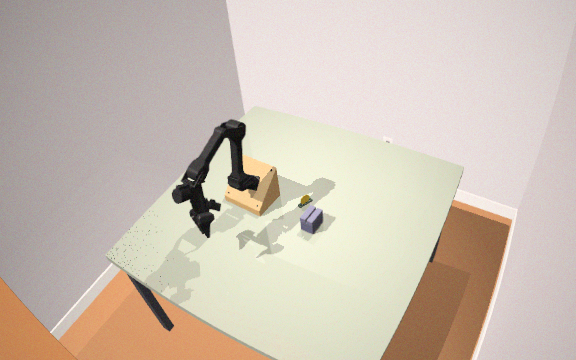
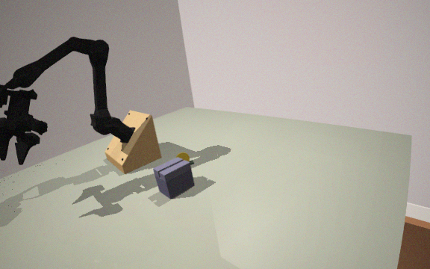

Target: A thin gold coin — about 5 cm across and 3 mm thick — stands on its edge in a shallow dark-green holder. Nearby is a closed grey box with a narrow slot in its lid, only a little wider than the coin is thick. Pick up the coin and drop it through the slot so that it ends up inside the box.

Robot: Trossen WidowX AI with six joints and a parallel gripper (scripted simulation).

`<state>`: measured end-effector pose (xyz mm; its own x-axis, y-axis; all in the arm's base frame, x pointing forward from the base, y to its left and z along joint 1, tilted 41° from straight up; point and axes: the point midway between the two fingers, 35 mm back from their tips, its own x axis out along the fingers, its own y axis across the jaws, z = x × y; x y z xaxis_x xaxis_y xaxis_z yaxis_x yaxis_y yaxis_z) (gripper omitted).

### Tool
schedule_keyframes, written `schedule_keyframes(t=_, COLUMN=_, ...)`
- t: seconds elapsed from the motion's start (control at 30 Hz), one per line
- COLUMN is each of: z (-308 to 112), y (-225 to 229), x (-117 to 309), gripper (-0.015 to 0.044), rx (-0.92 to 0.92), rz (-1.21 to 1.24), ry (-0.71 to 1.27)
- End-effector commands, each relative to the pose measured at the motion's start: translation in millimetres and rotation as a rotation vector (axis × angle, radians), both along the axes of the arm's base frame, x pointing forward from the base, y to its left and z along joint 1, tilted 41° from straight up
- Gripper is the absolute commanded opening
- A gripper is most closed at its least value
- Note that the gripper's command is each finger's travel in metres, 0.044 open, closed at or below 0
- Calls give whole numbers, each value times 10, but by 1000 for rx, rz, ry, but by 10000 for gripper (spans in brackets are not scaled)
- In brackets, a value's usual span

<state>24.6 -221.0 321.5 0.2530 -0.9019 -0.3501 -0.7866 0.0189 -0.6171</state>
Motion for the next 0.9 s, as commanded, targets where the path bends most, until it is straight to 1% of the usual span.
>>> schedule_keyframes(t=0.0, z=-12, y=-9, x=12, gripper=374, rx=8, rz=2, ry=-7)
schedule_keyframes(t=0.07, z=-109, y=-72, x=114, gripper=321, rx=74, rz=21, ry=-58)
schedule_keyframes(t=0.27, z=-592, y=-224, x=675, gripper=164, rx=388, rz=69, ry=-215)
schedule_keyframes(t=0.37, z=-833, y=-120, x=988, gripper=161, rx=521, rz=111, ry=-238)
schedule_keyframes(t=0.6, z=-1301, y=72, x=1521, gripper=161, rx=779, rz=72, ry=-223)
schedule_keyframes(t=0.77, z=-1704, y=393, x=1916, gripper=161, rx=943, rz=2, ry=-142)
schedule_keyframes(t=0.87, z=-1955, y=656, x=2114, gripper=161, rx=1009, rz=-54, ry=-67)
